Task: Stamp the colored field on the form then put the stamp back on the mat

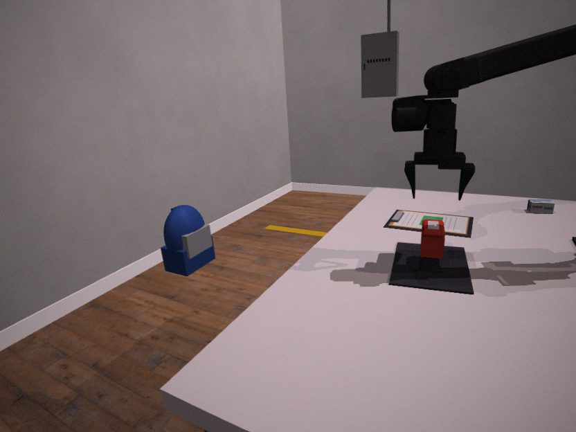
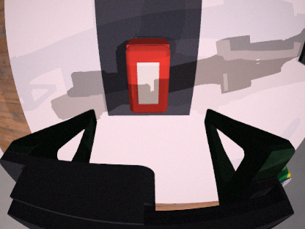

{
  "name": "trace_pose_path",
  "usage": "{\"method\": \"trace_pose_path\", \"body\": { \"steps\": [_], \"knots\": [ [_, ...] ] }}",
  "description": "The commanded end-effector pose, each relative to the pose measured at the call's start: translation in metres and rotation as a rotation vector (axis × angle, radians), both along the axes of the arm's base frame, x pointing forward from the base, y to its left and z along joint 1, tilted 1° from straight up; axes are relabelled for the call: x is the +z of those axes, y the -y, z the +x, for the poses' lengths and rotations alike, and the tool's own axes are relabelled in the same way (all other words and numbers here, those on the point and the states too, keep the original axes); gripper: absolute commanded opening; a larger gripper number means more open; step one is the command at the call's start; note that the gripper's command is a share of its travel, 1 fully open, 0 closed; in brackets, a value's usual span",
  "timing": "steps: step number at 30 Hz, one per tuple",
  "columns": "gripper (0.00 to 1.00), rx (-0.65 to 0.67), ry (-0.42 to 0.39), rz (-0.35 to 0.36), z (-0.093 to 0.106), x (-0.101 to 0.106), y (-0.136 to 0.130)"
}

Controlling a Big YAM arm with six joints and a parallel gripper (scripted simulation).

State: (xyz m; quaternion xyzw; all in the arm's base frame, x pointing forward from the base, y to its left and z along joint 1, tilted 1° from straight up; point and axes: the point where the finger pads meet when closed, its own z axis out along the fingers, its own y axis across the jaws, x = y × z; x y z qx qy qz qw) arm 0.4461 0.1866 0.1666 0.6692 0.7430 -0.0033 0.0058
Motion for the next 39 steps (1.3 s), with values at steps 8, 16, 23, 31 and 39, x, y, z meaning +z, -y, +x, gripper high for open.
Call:
{"method": "trace_pose_path", "body": {
  "steps": [8,16,23,31,39],
  "knots": [
    [1.00,0.009,0.040,0.016,0.015,0.064,-0.010],
    [1.00,0.015,0.029,0.011,0.006,0.057,-0.005],
    [1.00,0.095,0.040,0.012,0.028,0.064,0.015],
    [1.00,0.334,0.038,0.006,0.052,0.065,0.063],
    [1.00,0.705,0.031,-0.015,0.085,0.066,0.166]
  ]
}}
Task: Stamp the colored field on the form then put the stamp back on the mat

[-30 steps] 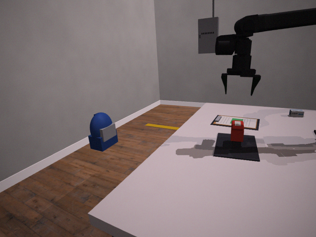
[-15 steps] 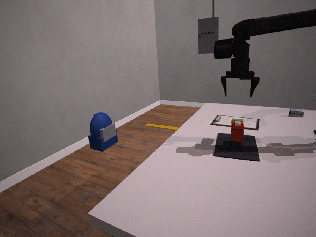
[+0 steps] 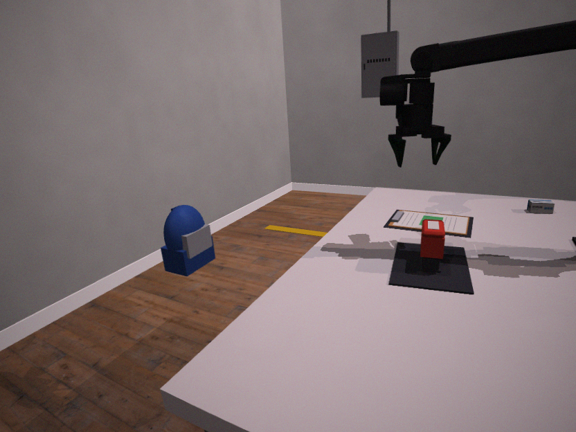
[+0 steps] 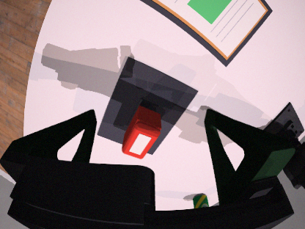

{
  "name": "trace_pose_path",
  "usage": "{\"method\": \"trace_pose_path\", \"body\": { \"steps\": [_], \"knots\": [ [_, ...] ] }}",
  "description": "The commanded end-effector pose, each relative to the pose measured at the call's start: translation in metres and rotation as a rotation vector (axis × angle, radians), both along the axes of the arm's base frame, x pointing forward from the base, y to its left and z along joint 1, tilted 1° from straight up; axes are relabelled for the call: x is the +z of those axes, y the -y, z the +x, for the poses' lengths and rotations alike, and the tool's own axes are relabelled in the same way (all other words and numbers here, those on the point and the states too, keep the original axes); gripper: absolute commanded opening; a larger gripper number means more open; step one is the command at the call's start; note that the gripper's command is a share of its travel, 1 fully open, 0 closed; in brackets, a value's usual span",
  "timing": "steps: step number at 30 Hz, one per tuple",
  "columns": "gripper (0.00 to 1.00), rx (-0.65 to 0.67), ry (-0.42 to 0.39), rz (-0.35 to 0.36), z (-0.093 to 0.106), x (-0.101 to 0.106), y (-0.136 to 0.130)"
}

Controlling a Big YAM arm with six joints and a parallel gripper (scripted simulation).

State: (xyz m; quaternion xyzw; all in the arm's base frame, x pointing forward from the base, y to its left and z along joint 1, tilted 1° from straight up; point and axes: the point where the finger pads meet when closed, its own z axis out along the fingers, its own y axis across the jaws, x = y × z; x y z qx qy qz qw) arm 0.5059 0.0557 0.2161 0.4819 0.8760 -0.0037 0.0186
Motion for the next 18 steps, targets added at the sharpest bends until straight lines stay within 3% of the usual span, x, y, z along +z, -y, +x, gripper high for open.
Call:
{"method": "trace_pose_path", "body": {
  "steps": [1,6,8,13,18],
  "knots": [
    [1.00,0.279,0.011,0.002,0.028,0.017,0.049],
    [1.00,0.433,0.008,-0.013,0.035,0.017,0.113],
    [1.00,0.433,0.008,-0.013,0.035,0.017,0.113],
    [1.00,0.652,-0.002,-0.025,0.035,0.017,0.159],
    [1.00,0.865,-0.005,-0.029,0.034,0.017,0.179]
  ]
}}
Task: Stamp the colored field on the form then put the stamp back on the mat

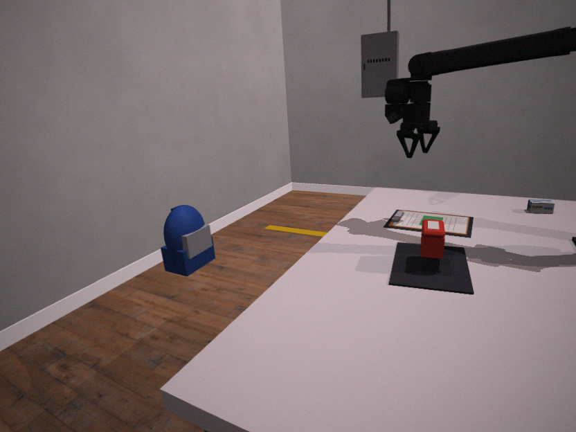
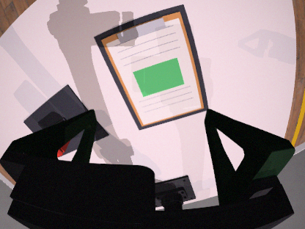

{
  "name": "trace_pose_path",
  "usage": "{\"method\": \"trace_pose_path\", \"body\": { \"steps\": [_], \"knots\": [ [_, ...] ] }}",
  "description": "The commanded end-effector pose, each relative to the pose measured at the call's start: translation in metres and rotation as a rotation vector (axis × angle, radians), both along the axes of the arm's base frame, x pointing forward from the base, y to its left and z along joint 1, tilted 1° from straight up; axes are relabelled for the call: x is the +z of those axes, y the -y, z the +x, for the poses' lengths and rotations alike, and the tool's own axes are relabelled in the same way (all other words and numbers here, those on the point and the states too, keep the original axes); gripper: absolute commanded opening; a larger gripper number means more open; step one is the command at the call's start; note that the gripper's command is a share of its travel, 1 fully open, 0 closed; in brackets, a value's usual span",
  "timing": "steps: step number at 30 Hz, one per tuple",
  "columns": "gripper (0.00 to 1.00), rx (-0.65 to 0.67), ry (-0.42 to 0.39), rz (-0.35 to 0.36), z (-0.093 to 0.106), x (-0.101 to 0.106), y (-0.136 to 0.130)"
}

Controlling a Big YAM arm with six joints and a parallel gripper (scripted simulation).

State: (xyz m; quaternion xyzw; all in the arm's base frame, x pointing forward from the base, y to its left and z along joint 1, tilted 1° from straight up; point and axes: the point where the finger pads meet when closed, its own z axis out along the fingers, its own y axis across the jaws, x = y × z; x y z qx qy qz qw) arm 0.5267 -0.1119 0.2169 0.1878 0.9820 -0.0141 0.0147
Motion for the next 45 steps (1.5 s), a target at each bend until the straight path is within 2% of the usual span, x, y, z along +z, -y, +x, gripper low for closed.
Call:
{"method": "trace_pose_path", "body": {
  "steps": [1,4,7,10,11,12,15,16,18,20,21,22,24,25,28,30,31,32,36,38,39,41,42,45],
  "knots": [
    [1.00,0.279,0.015,0.005,0.013,0.017,0.012],
    [1.00,0.362,0.015,0.006,0.015,0.017,0.001],
    [1.00,0.362,0.015,0.006,0.015,0.017,0.001],
    [1.00,0.341,0.014,0.004,0.013,0.015,0.012],
    [1.00,0.339,-0.020,0.018,0.004,-0.016,0.011],
    [1.00,0.341,-0.020,0.018,0.005,-0.033,0.011],
    [1.00,0.347,-0.021,0.018,0.005,-0.103,0.008],
    [1.00,0.348,-0.021,0.018,0.005,-0.103,0.008],
    [1.00,0.346,-0.021,0.018,0.002,-0.127,0.008],
    [1.00,0.346,-0.021,0.018,0.002,-0.128,0.008],
    [1.00,0.346,0.033,-0.004,0.023,-0.107,0.013],
    [1.00,0.346,0.060,-0.015,0.024,-0.091,0.013],
    [1.00,0.346,0.060,-0.015,0.024,-0.091,0.013],
    [1.00,0.342,0.073,-0.020,0.024,-0.083,0.013],
    [1.00,0.341,0.068,-0.018,0.022,-0.084,0.013],
    [1.00,0.341,0.027,-0.002,0.022,-0.107,0.013],
    [1.00,0.341,0.028,-0.002,0.022,-0.107,0.013],
    [1.00,0.341,-0.026,0.021,0.000,-0.128,0.008],
    [1.00,0.341,-0.038,0.026,-0.003,-0.128,0.007],
    [1.00,0.341,-0.024,0.020,0.003,-0.123,0.009],
    [1.00,0.341,-0.002,0.011,0.004,-0.110,0.009],
    [1.00,0.341,-0.002,0.011,0.004,-0.110,0.009],
    [1.00,0.341,0.020,0.002,0.007,-0.099,0.009],
    [1.00,0.341,-0.004,0.012,0.007,-0.113,0.009]
  ]
}}
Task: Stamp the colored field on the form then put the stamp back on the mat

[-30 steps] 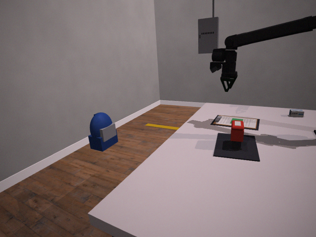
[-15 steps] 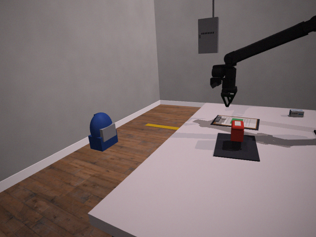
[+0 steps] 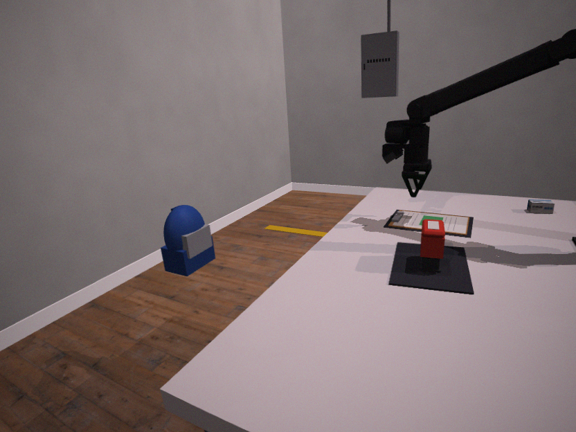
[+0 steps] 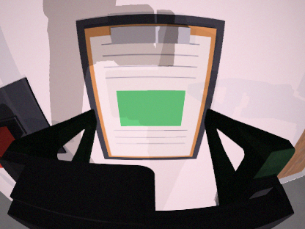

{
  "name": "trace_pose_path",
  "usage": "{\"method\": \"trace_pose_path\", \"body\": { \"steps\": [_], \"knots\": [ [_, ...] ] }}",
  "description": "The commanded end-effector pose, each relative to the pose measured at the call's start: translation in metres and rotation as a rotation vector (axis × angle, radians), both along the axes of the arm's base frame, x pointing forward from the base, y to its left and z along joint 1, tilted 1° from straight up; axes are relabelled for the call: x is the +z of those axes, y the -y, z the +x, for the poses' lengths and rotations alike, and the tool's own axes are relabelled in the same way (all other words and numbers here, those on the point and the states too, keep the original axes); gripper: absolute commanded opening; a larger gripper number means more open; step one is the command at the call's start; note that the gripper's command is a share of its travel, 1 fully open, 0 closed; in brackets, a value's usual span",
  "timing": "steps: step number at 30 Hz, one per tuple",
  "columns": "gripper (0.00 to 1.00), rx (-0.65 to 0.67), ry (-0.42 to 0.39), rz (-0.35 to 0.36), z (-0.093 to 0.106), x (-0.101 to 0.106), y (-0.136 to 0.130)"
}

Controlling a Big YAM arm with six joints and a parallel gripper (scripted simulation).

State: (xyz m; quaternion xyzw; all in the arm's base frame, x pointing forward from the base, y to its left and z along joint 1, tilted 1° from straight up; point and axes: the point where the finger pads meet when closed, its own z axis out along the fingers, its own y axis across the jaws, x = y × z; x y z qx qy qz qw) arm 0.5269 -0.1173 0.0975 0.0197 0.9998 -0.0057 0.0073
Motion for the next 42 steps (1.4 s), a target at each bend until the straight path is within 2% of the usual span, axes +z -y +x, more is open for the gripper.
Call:
{"method": "trace_pose_path", "body": {
  "steps": [1,25,30,31,34,38,42],
  "knots": [
    [1.00,0.002,0.010,-0.001,0.006,0.005,0.004],
    [1.00,0.002,0.013,-0.001,0.006,0.007,0.004],
    [1.00,-0.027,0.030,-0.004,0.012,0.017,0.005],
    [1.00,-0.042,0.052,-0.008,0.018,0.027,0.006],
    [1.00,-0.137,0.073,-0.008,0.018,0.046,0.006],
    [1.00,-0.386,0.061,0.002,0.019,0.058,0.007],
    [1.00,-0.576,0.061,0.017,0.018,0.097,0.005]
  ]
}}
